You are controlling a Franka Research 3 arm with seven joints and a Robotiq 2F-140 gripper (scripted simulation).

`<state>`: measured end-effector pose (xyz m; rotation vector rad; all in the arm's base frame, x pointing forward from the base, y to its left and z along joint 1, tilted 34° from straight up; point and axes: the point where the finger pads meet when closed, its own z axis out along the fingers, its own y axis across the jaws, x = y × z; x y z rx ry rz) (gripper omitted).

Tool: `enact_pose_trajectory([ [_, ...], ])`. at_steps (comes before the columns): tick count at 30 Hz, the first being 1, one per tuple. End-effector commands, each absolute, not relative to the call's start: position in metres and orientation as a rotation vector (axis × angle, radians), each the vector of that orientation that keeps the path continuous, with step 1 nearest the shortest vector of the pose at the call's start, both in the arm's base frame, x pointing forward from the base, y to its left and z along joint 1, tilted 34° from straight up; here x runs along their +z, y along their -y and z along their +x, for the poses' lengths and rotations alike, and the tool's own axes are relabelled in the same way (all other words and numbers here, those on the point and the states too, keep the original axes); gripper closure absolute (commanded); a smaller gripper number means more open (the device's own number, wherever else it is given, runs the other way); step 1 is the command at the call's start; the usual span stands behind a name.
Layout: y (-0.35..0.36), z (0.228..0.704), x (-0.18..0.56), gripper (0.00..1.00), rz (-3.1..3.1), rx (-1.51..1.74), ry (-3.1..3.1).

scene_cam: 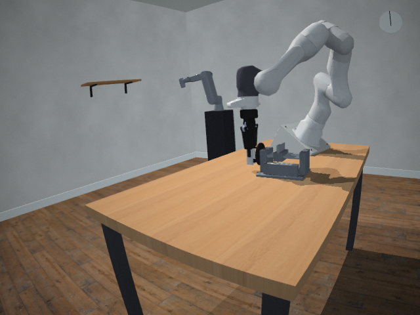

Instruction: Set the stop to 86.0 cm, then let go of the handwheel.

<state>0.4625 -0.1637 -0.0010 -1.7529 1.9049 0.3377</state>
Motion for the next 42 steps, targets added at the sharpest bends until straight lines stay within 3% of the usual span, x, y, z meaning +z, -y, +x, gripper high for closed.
enact_pose_trajectory([
  [1, 0.159, 0.457, -0.008, 0.96, -1.761, 0.341, -1.895],
  [42, 0.154, 0.437, -0.015, 0.96, -1.761, 0.341, -1.895],
])
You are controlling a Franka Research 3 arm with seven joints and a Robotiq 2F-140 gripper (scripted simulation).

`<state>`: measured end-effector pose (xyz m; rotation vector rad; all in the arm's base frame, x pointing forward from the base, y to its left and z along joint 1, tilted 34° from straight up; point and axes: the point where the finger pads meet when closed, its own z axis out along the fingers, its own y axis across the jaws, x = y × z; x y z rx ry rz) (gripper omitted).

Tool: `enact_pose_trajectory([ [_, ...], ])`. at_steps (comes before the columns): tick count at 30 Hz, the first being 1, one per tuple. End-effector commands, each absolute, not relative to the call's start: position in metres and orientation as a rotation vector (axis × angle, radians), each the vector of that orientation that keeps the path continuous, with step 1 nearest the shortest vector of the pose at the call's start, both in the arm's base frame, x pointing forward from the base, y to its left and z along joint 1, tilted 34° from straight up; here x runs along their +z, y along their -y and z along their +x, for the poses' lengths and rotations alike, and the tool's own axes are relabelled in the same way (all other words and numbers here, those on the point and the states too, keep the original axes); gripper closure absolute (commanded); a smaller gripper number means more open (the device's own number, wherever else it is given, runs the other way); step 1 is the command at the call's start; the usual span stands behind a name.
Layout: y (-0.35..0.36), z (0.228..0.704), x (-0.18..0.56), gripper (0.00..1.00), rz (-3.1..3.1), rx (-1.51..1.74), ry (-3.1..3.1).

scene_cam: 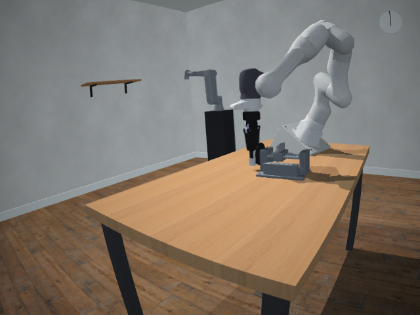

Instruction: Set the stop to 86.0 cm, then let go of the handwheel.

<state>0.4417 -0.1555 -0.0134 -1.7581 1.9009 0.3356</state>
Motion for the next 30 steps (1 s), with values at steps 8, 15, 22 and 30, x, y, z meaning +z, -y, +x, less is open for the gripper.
enact_pose_trajectory([
  [8, 0.154, 0.4356, -0.0153, 0.96, -1.761, 0.341, -1.895],
  [15, 0.1539, 0.4348, -0.0154, 0.96, -1.761, 0.341, -1.895],
  [22, 0.1539, 0.4344, -0.0154, 0.96, -1.761, 0.341, -1.895],
  [30, 0.1539, 0.4342, -0.0154, 0.96, -1.761, 0.341, -1.895],
])
